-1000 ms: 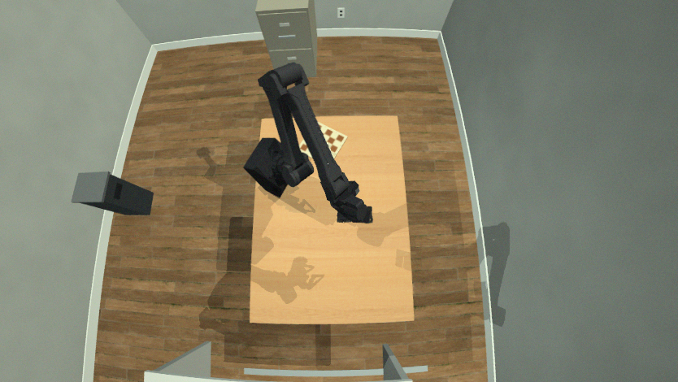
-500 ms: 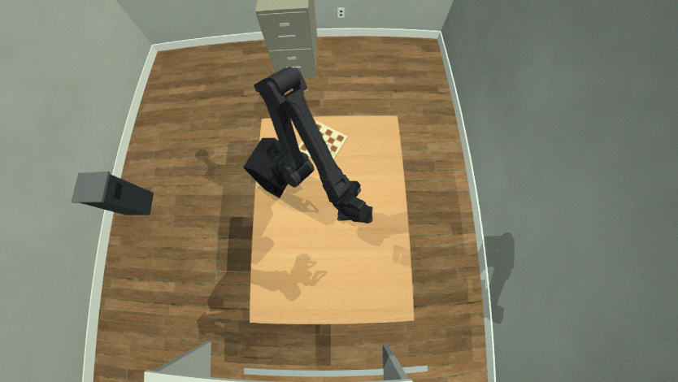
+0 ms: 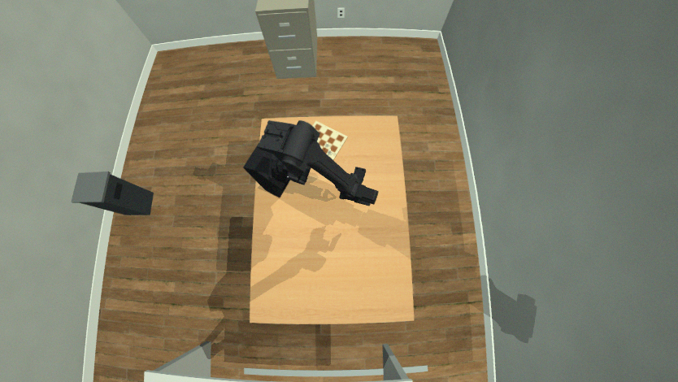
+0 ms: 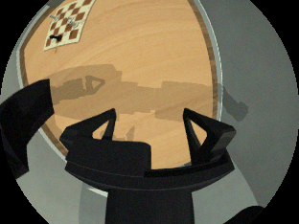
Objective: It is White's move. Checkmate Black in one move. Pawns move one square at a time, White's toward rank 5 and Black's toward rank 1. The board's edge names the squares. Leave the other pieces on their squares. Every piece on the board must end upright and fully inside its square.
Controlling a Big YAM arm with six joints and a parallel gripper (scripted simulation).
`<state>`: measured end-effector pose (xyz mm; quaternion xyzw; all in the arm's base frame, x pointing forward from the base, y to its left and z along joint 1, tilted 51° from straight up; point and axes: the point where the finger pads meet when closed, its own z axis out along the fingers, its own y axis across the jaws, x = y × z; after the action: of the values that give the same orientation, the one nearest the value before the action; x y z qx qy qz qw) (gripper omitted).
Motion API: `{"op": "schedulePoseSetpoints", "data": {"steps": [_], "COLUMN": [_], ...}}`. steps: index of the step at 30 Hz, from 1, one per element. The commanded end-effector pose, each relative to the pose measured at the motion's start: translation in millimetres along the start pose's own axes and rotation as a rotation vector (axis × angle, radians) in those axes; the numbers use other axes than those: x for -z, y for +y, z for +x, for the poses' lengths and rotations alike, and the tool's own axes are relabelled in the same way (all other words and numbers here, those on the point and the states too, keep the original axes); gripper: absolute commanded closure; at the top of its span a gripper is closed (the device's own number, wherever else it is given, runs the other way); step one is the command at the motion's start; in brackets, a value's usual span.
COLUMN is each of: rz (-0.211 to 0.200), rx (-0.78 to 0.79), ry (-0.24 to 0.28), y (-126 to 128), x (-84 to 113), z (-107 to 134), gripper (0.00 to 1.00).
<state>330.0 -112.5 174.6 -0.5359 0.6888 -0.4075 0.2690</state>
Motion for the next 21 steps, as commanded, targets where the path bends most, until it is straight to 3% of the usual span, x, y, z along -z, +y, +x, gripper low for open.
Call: {"op": "schedulePoseSetpoints", "data": {"steps": [1,4,6,10,11,15,21], "rz": [-0.052,-0.155,-0.155,-0.247,-0.247,-0.277,-0.237], "rx": [-0.079,-0.048,-0.048,0.036,0.036,0.143,0.288], "ry": [-0.023,-0.024,-0.024,-0.001,-0.001,0.034,0.071], "y": [-4,31,31,82,82,131,187], "x": [-32.7,-53.4,-53.4,-64.7,-64.7,-61.4,-44.8], "z": [-33,-81,-81,-143,-143,-192,-239], "gripper": [0.00,0.00,0.00,0.00,0.00,0.00,0.00]}}
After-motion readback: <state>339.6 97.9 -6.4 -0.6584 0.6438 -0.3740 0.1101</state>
